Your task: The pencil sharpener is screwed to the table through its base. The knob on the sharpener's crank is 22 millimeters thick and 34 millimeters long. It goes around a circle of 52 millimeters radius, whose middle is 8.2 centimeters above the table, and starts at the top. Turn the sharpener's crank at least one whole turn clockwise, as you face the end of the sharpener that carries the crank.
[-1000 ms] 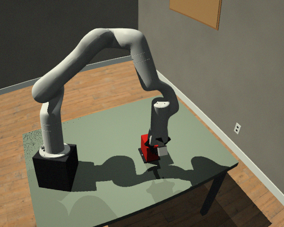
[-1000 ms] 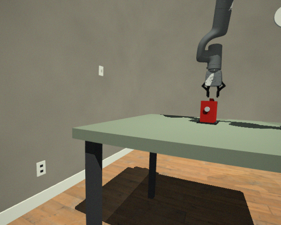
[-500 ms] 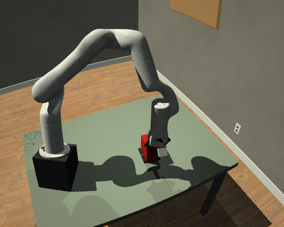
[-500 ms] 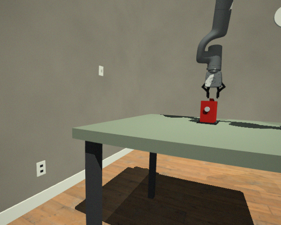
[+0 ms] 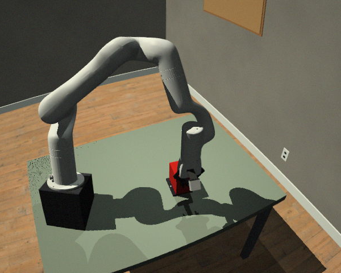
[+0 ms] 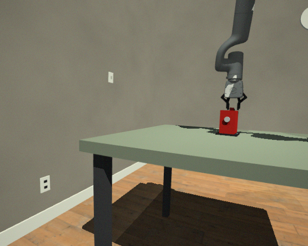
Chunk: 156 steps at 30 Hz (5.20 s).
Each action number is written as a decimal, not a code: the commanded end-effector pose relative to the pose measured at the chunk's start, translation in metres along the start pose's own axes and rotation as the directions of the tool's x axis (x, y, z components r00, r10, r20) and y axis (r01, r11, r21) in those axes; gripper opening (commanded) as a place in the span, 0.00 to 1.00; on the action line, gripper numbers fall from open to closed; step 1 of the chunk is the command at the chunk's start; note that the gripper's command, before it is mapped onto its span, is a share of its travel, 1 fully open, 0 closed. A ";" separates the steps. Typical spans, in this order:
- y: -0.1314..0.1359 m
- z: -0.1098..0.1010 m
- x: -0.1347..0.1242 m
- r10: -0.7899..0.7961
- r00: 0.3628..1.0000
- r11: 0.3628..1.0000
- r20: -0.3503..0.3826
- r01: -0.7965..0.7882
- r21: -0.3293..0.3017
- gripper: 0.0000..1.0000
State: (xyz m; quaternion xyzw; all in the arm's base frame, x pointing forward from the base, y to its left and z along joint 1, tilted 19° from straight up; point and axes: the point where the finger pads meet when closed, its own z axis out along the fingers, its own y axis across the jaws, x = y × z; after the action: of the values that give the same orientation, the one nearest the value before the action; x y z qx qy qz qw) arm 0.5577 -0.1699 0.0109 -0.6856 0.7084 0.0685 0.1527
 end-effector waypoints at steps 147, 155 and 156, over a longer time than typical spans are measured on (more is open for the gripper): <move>-0.053 0.067 0.000 0.000 1.000 1.000 -0.001 0.000 0.002 0.00; -0.053 0.069 0.000 0.000 1.000 1.000 -0.001 0.000 0.002 0.00; -0.053 0.069 0.000 0.000 1.000 1.000 -0.001 0.000 0.002 0.00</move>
State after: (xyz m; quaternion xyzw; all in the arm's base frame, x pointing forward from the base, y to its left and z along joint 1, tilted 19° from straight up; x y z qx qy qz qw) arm 0.6177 -0.1512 -0.0491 -0.6857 0.7084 0.0685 0.1527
